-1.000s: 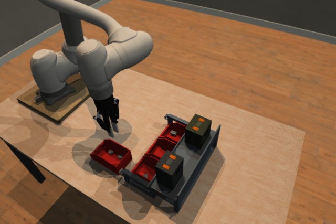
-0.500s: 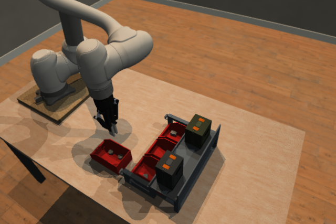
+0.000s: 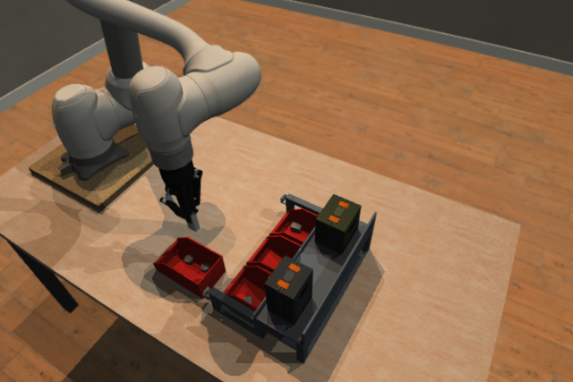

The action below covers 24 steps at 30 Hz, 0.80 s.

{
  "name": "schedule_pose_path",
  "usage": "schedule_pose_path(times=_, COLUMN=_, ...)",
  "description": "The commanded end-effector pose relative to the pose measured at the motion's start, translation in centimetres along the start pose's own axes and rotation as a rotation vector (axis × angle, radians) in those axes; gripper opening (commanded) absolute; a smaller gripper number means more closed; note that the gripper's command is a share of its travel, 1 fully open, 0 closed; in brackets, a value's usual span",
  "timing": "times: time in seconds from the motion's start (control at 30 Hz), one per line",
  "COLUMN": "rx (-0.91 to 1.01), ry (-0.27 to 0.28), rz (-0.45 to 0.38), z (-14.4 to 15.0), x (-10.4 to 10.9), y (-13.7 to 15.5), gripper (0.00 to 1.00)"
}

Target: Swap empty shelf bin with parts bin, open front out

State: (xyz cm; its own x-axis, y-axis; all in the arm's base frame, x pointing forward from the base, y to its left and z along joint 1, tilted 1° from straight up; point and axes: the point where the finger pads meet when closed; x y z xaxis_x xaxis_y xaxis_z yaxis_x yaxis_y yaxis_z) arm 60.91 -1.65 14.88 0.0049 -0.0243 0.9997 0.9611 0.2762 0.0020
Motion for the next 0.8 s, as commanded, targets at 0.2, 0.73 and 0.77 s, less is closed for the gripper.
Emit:
schedule_pose_path(times=0.2, rx=0.05, ry=0.0, rz=0.0, z=0.2, x=0.0, y=0.5, gripper=0.1)
schedule_pose_path(times=0.73, rx=0.955, ry=-0.014, rz=0.003, z=5.7, x=-2.2, y=12.4, gripper=0.1)
schedule_pose_path(times=0.77, rx=1.015, ry=-0.016, rz=0.003, z=6.1, x=-2.4, y=13.0, gripper=0.1)
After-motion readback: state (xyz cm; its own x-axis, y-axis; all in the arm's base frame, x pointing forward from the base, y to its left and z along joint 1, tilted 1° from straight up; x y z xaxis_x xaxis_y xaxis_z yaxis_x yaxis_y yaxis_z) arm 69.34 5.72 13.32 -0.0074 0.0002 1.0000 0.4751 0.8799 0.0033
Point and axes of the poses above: the point where the finger pads meet when closed, its own x axis back along the fingers, its own z axis across the jaws, y = z × x, and after that the axes turned 6 degrees about x, right-handed
